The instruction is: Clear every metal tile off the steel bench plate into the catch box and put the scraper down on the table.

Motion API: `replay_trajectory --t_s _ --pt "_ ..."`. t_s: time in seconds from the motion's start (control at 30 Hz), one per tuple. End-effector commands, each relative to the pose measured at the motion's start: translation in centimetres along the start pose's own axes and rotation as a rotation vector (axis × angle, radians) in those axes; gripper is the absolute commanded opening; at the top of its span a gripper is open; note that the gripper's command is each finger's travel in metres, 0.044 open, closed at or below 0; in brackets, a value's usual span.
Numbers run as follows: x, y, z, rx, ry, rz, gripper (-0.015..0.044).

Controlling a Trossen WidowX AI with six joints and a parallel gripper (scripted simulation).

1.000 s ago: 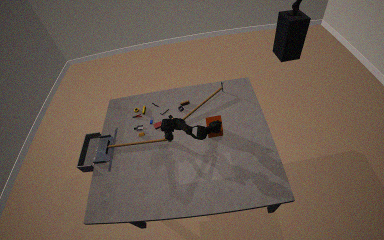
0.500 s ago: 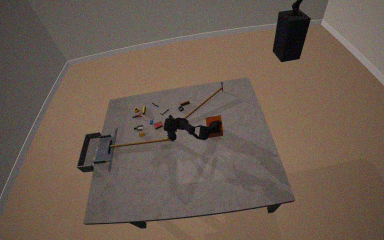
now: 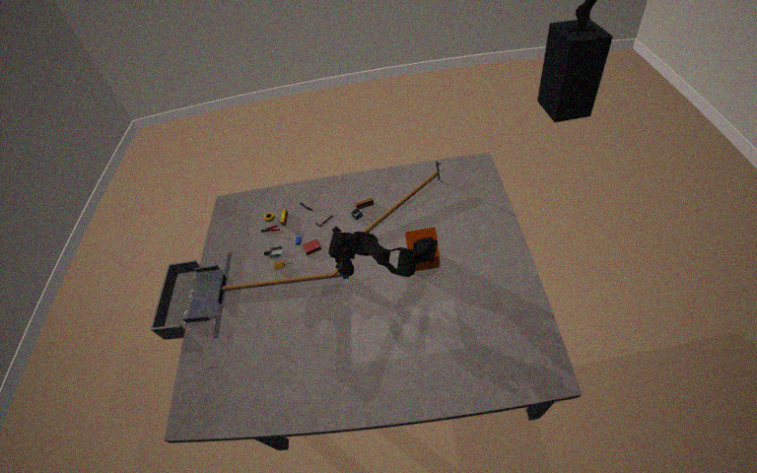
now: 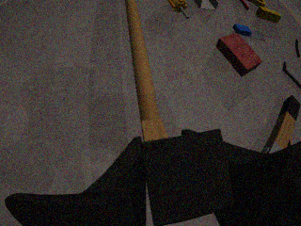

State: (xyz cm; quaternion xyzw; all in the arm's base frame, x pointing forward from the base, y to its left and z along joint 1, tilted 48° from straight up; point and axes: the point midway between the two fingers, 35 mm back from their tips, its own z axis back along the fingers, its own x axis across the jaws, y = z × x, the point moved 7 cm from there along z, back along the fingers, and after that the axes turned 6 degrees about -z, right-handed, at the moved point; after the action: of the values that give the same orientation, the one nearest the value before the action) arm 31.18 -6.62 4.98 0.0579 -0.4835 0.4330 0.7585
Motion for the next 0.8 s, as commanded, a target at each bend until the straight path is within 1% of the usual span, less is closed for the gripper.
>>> replay_trajectory --t_s 0.0,0.77 --pt "0.1 0.2 0.5 -0.013 -0.002 0.012 0.0000" --pt "-0.1 3.4 2.4 -0.016 -0.002 0.010 0.0000"
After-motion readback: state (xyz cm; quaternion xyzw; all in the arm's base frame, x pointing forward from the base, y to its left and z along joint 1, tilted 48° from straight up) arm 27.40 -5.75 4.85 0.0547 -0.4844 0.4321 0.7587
